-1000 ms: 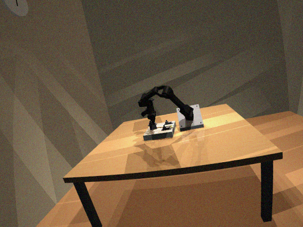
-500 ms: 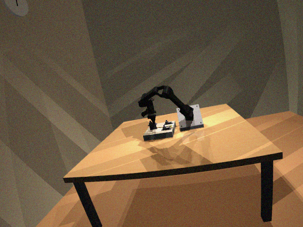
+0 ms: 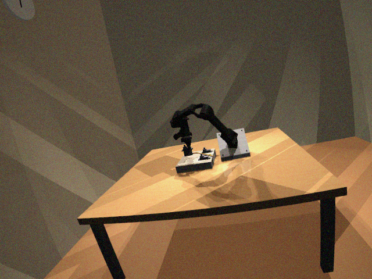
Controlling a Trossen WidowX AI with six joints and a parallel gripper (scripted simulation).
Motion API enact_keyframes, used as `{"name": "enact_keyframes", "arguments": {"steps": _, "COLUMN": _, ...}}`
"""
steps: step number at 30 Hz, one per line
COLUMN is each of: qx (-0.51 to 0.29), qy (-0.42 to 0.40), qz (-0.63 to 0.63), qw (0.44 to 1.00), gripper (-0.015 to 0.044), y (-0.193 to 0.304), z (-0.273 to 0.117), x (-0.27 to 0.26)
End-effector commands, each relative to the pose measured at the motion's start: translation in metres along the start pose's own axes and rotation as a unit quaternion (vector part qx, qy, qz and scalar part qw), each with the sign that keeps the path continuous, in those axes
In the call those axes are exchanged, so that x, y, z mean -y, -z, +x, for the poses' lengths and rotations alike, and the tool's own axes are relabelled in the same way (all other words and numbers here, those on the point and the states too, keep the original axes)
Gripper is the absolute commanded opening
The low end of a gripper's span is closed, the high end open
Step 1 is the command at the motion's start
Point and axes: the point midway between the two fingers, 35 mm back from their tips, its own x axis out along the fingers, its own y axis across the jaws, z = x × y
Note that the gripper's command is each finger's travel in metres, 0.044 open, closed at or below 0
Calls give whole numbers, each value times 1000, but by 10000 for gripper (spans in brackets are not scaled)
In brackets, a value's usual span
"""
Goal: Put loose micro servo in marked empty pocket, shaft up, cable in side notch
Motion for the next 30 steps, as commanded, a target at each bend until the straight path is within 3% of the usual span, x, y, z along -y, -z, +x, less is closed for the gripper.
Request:
{"name": "enact_keyframes", "arguments": {"steps": 1, "qx": 2, "qy": 3, "qz": -4, "qw": 1000, "gripper": 0, "y": 0, "z": -4, "x": 0}}
{"name": "enact_keyframes", "arguments": {"steps": 30, "qx": 1, "qy": 3, "qz": -4, "qw": 1000, "gripper": 0, "y": 34, "z": -4, "x": 9}}
